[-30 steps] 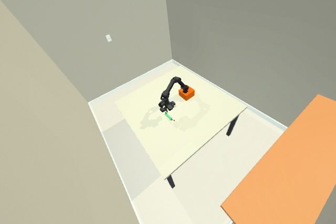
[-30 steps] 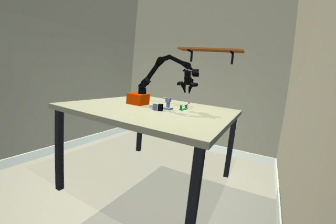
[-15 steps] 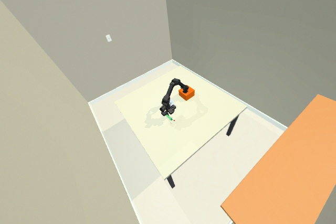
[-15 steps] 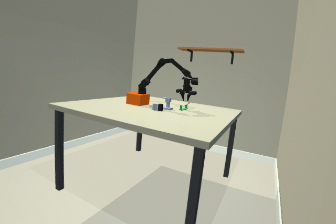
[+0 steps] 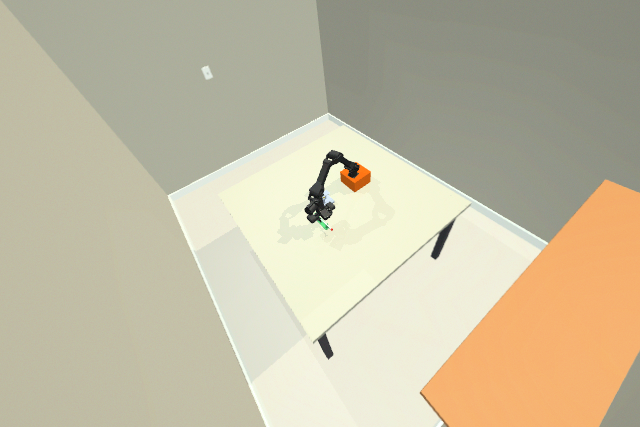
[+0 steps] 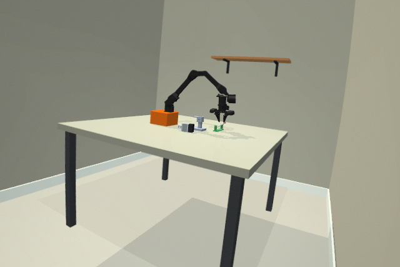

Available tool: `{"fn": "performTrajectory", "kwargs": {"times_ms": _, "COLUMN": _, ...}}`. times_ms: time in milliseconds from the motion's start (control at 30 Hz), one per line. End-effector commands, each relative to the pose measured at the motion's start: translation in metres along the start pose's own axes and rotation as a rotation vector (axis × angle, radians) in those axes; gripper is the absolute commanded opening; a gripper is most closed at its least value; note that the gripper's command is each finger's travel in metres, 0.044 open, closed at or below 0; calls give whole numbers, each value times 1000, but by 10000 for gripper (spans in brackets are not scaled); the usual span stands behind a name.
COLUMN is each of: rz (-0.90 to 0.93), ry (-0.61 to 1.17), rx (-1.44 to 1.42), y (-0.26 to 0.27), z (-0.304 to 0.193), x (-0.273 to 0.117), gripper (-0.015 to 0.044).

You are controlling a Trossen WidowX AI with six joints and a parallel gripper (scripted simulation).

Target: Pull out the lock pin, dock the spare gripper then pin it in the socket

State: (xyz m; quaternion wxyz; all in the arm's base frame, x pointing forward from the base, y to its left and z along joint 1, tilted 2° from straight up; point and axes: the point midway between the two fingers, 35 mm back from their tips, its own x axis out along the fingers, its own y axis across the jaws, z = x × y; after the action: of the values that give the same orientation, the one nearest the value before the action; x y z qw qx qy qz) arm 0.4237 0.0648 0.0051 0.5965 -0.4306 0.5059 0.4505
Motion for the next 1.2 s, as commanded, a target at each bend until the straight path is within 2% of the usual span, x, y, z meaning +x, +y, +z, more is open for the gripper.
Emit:
{"fn": "performTrajectory", "kwargs": {"times_ms": 0, "rz": 12, "ry": 1, "rx": -5, "y": 3, "z": -2, "x": 12, "gripper": 180}}
{"fn": "performTrajectory", "kwargs": {"times_ms": 633, "rz": 12, "ry": 1, "rx": -5, "y": 4, "z": -6, "x": 42, "gripper": 180}}
{"fn": "performTrajectory", "kwargs": {"times_ms": 1000, "rz": 12, "ry": 1, "rx": -5, "y": 4, "z": -7, "x": 43, "gripper": 180}}
{"fn": "performTrajectory", "kwargs": {"times_ms": 1167, "rz": 12, "ry": 1, "rx": -5, "y": 4, "z": -7, "x": 43, "gripper": 49}}
